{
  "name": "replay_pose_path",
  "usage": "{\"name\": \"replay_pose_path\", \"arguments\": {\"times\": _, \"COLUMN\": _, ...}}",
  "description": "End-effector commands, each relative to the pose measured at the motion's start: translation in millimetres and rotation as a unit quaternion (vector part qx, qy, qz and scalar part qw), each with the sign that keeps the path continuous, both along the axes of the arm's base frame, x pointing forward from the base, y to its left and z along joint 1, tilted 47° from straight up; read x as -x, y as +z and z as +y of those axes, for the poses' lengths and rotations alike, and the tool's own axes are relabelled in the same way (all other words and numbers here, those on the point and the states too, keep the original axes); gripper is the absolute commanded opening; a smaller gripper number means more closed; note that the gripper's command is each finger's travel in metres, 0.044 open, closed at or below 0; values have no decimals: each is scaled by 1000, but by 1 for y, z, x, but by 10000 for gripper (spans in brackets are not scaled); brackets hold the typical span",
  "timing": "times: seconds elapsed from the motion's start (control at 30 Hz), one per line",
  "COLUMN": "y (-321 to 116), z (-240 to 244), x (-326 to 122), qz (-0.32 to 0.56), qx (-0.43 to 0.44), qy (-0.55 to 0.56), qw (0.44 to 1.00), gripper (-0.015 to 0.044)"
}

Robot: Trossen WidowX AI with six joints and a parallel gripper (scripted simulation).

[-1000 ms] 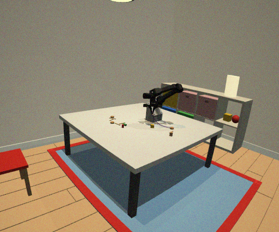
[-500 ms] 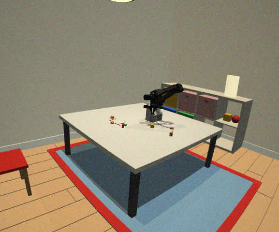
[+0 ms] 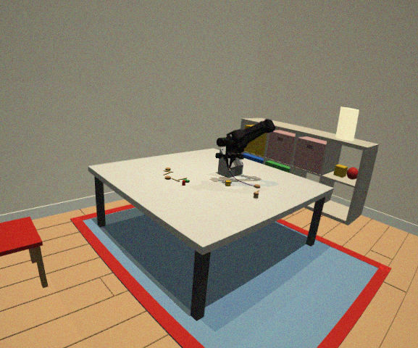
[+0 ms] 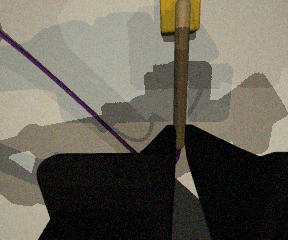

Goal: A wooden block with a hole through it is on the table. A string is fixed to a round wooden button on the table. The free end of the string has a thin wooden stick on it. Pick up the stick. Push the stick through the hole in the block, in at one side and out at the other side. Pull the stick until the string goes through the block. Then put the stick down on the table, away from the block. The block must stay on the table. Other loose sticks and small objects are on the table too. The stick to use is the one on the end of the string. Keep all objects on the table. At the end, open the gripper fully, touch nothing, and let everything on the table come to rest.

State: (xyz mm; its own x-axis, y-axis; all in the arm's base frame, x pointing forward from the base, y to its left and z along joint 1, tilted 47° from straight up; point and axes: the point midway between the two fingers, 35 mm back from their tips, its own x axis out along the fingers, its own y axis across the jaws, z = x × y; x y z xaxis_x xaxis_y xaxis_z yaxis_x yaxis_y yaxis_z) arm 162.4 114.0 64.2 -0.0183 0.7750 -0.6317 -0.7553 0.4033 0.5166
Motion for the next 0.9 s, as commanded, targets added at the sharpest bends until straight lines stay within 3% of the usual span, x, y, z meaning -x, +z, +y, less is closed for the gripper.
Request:
{"name": "replay_pose_path", "arguments": {"times": 0.0, "y": 2, "z": 3, "x": -2, "qz": -5, "qx": 5, "qy": 1, "qw": 1000, "gripper": 0}}
{"name": "replay_pose_path", "arguments": {"times": 0.87, "y": 7, "z": 29, "x": -2, "qz": -3, "qx": 24, "qy": 10, "qw": 1000, "gripper": 0}}
